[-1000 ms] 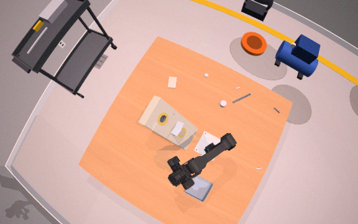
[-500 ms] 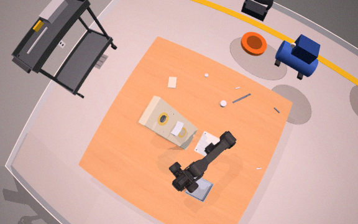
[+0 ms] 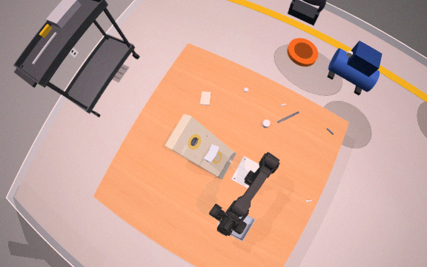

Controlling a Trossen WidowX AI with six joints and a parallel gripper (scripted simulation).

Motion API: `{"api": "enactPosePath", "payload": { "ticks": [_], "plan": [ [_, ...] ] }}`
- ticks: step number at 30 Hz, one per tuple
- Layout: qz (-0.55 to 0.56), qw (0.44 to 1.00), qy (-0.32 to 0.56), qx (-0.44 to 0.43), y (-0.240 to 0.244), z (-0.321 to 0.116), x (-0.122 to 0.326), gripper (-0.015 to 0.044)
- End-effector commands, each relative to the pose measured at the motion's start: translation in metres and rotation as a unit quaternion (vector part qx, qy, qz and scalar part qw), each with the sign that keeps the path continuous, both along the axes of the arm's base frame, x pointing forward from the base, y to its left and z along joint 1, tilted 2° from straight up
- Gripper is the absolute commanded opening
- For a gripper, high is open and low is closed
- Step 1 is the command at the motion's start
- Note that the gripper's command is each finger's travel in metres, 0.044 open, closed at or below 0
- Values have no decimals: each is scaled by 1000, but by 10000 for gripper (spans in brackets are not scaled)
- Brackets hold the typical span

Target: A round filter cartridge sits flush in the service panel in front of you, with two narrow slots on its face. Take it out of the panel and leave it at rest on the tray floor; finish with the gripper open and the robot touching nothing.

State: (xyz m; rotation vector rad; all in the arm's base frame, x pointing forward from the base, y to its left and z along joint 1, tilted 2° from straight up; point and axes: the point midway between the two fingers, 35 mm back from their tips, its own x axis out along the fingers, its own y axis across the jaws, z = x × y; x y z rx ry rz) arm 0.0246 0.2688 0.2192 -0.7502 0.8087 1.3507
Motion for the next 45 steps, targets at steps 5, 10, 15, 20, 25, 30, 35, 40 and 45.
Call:
{"api": "enactPosePath", "payload": {
  "ticks": [5, 10, 15, 20, 25, 30, 35, 40, 45],
  "plan": [
    [67, 998, -2, 6, 1, -29, -38, 0],
    [108, 994, -3, 5, -2, -48, -60, 0],
    [147, 989, -4, 5, -8, -67, -81, 0],
    [152, 988, -4, 5, -9, -70, -84, 0],
    [152, 988, -4, 5, -6, -88, -84, 0],
    [152, 988, -4, 5, -4, -109, -84, 0],
    [152, 988, -4, 5, -5, -130, -84, 0],
    [152, 988, -4, 5, -6, -144, -84, 0],
    [153, 988, -4, 1, -7, -140, -84, 79]
  ]
}}
